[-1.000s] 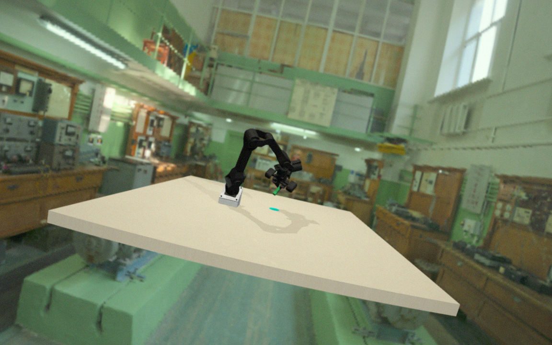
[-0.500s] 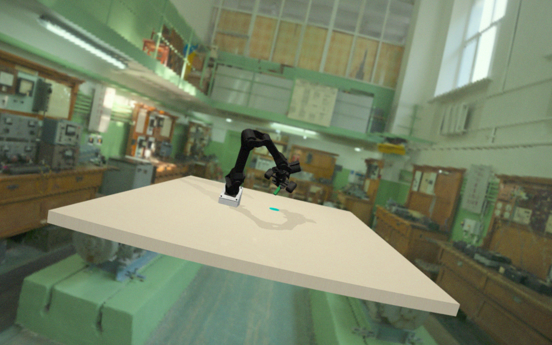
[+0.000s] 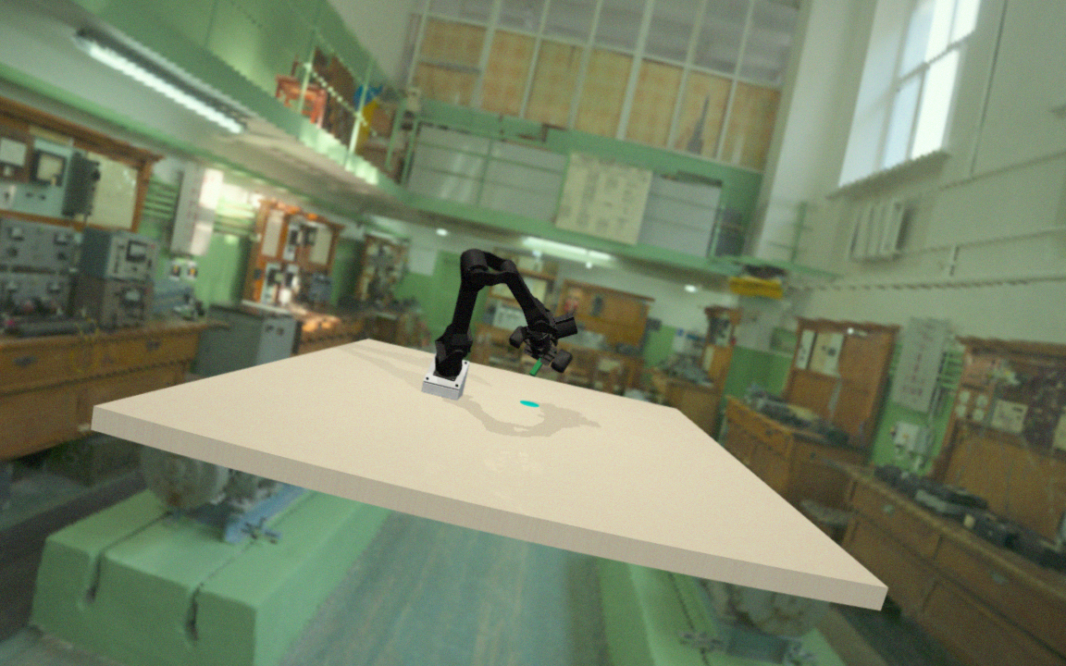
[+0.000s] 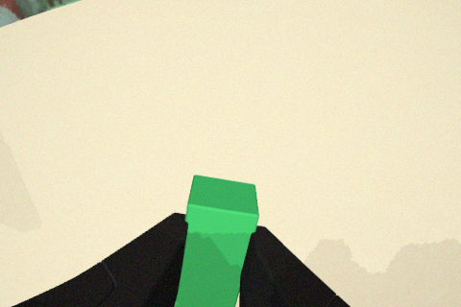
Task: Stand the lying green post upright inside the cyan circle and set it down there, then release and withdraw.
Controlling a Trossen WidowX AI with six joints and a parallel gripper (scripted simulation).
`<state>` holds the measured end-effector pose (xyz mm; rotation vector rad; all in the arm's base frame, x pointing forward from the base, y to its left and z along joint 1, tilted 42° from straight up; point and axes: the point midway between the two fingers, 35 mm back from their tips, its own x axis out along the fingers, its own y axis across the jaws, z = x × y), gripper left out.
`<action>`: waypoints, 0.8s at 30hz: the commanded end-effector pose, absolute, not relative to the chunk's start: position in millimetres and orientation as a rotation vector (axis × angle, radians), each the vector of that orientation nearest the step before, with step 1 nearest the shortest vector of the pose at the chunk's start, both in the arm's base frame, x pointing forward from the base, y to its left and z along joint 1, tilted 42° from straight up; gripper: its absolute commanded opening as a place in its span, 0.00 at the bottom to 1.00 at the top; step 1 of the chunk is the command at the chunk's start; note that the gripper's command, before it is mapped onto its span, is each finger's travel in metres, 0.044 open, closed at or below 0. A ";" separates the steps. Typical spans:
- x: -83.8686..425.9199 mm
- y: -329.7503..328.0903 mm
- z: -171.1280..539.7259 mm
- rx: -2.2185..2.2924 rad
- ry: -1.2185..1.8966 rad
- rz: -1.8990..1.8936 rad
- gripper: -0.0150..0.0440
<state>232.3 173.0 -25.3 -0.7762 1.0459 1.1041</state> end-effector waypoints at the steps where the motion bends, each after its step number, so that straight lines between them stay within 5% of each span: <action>1: 230.7 172.0 -24.4 -0.765 1.014 1.119 0.29; 24: 229.0 168.2 -14.5 -0.727 0.825 1.165 0.29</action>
